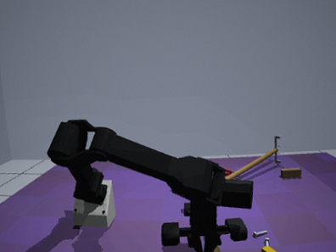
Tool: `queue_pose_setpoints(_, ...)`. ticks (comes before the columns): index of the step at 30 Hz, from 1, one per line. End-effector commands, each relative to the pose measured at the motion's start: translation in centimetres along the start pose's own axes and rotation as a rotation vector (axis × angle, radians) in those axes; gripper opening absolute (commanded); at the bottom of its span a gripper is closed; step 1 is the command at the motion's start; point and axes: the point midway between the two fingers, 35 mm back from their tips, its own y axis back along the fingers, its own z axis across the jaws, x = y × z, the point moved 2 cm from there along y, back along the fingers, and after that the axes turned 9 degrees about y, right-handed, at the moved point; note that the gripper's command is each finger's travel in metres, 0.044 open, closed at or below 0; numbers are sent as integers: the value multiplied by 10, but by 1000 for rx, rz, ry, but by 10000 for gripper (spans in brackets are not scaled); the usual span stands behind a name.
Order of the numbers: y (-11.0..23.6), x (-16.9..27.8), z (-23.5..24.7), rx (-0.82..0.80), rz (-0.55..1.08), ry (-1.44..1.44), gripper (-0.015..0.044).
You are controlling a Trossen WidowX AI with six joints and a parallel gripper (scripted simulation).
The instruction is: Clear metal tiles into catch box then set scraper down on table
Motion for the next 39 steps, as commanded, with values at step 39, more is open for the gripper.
queue_pose_setpoints(39, 1, 10, -42, 3, -1, -8, 0)
